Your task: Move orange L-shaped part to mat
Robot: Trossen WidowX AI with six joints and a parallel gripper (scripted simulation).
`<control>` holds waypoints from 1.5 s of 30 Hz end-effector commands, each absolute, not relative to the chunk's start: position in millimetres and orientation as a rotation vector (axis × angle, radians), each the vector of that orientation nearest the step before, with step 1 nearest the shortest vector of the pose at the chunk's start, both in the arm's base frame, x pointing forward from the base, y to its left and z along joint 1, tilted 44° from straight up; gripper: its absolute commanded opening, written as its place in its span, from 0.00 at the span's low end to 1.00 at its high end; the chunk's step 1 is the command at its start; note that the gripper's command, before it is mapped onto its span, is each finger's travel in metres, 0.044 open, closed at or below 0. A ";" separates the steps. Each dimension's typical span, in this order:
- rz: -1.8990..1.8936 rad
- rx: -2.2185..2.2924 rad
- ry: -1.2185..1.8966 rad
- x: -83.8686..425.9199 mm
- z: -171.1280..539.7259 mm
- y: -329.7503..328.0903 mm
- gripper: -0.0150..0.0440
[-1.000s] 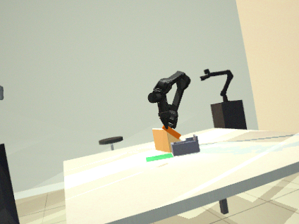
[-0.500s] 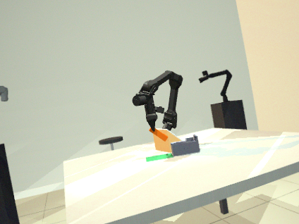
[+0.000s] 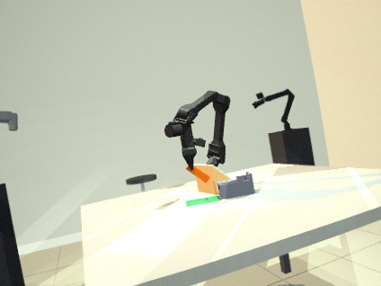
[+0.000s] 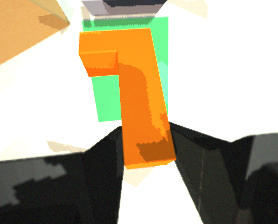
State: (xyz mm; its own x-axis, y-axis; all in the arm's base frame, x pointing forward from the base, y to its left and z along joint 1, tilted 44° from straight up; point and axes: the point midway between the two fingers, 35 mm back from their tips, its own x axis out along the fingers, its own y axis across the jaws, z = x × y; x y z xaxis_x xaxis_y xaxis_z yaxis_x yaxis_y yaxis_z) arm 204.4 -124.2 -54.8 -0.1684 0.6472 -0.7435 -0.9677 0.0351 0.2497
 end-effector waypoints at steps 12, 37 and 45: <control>1.535 -0.476 0.881 198.4 -73.2 -107.4 0.25; 1.535 -0.475 0.880 191.9 -100.9 -82.5 0.25; 1.535 -0.475 0.879 189.7 -109.4 -74.6 0.25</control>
State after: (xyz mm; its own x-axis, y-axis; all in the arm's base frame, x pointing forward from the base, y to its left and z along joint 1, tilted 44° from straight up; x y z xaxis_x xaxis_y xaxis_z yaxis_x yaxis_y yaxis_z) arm 192.3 -79.8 -105.5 -0.1710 0.6463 -0.7437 -0.9684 0.0289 0.2478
